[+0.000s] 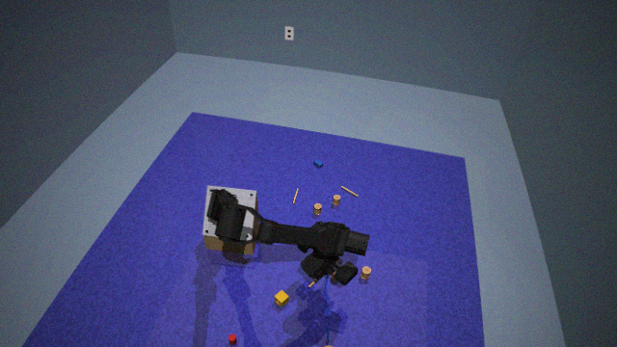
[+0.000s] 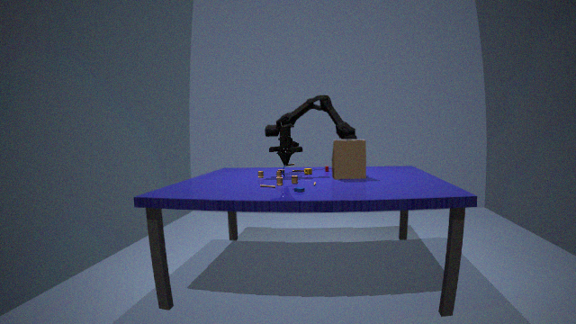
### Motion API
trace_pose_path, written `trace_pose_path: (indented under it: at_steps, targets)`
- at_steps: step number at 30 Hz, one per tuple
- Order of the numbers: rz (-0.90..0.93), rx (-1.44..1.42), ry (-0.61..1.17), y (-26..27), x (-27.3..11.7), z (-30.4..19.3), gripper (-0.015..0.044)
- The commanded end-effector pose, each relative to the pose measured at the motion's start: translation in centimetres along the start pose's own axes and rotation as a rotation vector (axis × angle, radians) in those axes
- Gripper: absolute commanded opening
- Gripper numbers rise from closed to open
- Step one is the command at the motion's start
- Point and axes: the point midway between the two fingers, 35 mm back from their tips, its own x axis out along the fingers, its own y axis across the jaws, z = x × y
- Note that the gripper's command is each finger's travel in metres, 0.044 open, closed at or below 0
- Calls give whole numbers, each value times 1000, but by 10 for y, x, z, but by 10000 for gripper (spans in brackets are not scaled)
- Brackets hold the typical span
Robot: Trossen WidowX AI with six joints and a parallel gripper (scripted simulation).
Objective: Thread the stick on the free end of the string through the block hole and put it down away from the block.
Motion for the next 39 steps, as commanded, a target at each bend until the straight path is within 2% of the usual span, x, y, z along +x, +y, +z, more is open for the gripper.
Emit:
trace_pose_path:
  at_steps: [1,39]
  targets:
    - [4,4,5,3,-2,-6,0]
    - [4,2,14,1,-2,-55,0]
